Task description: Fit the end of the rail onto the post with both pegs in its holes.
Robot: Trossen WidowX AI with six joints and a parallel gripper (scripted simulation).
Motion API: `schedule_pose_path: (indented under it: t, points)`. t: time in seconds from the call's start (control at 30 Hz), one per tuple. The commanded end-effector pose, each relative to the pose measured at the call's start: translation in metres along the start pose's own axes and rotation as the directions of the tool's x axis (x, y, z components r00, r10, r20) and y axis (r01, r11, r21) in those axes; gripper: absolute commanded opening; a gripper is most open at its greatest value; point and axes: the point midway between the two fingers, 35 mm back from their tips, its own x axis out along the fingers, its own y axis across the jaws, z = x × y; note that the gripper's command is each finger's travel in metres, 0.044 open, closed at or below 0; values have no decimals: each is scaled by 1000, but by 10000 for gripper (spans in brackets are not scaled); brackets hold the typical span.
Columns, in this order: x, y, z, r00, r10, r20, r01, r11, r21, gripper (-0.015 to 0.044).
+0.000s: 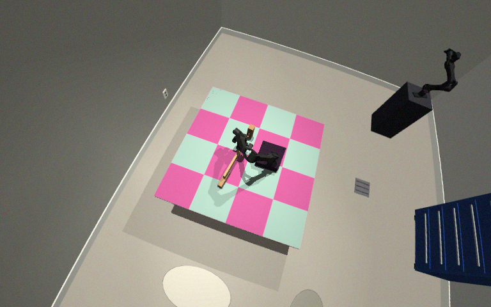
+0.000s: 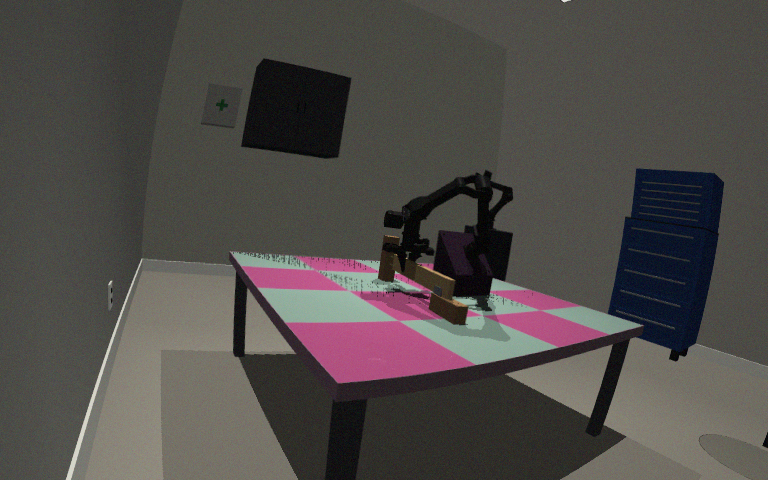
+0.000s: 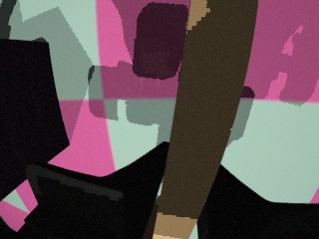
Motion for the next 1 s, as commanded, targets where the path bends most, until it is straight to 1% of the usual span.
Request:
schedule_pose_path:
  t: [0.0,0.97]
  points:
    - [-2,-1,-3,1000,-5,0,5,1000,-2,0]
    - [-2,-3,-12,1000,-5,-1,5,1000,-2,0]
